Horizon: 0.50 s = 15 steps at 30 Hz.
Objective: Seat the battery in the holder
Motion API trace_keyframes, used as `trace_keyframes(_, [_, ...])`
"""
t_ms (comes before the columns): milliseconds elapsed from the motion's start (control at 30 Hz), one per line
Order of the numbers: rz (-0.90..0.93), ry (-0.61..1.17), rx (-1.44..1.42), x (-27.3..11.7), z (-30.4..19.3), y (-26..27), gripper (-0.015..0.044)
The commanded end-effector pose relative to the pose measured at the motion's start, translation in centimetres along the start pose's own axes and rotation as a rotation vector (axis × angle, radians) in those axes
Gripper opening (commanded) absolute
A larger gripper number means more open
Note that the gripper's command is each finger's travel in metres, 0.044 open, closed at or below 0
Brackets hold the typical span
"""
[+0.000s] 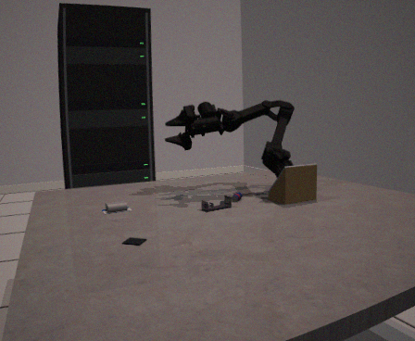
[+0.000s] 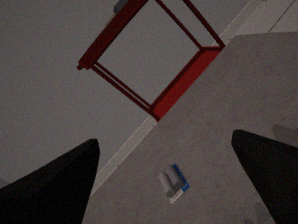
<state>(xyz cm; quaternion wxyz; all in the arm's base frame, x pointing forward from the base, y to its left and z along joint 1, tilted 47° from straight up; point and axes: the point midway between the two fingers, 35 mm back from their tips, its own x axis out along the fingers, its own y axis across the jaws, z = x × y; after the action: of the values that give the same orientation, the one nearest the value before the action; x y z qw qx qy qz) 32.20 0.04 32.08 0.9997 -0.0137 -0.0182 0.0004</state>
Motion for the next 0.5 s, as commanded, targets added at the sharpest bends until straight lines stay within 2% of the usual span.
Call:
trace_keyframes(0, [-0.002, 0.021, -0.003, 0.1, -0.5, 0.1, 0.0374])
trace_keyframes(167, [-0.028, 0.494, -0.147, -0.3, -11.6, 1.8, 0.0243])
trace_keyframes(333, [-0.018, 0.929, -0.426, -4.9, -20.1, 2.3, 0.0239])
trace_keyframes(467, [0.019, 1.243, -0.749, -10.0, -23.8, 1.3, 0.0239])
